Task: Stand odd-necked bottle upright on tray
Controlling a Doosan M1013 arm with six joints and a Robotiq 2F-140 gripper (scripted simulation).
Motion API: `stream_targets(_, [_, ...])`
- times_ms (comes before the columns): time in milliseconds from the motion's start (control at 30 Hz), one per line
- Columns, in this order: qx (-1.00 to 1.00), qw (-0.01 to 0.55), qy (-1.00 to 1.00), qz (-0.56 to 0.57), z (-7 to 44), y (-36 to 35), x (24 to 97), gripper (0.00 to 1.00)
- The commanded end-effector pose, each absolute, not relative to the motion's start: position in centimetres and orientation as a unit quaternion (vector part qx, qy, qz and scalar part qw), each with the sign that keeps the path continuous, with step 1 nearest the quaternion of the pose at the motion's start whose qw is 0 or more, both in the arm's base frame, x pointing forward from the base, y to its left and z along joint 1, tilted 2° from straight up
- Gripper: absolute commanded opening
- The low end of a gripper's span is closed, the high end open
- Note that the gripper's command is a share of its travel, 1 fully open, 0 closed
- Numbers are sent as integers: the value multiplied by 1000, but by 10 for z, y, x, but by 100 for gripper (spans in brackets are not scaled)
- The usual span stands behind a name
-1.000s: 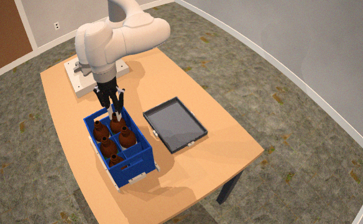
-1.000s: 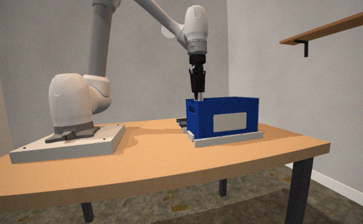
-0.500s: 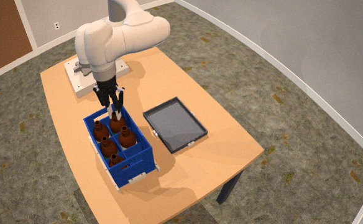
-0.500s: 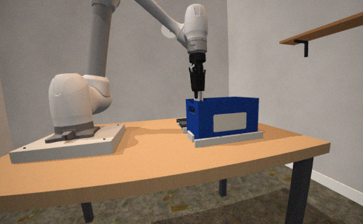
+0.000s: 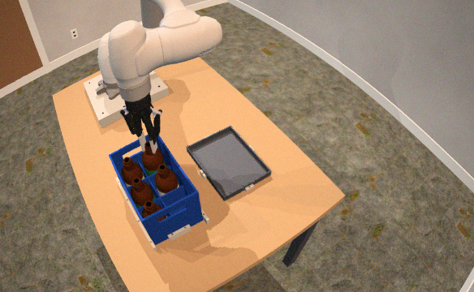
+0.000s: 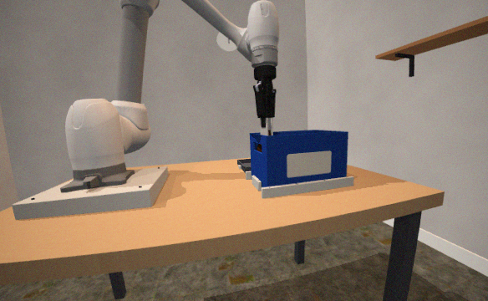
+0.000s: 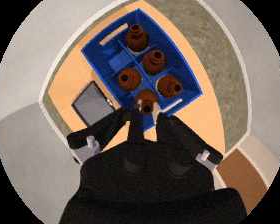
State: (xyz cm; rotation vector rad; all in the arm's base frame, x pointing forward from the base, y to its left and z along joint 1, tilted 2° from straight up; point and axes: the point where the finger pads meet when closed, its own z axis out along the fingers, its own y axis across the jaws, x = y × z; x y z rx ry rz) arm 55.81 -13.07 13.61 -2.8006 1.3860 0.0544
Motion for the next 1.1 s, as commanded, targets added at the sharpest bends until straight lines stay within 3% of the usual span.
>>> stream_targets(0, [-896, 8, 443, 17, 137, -131, 558, 0])
stream_targets(1067, [-896, 8, 443, 17, 154, -131, 558, 0])
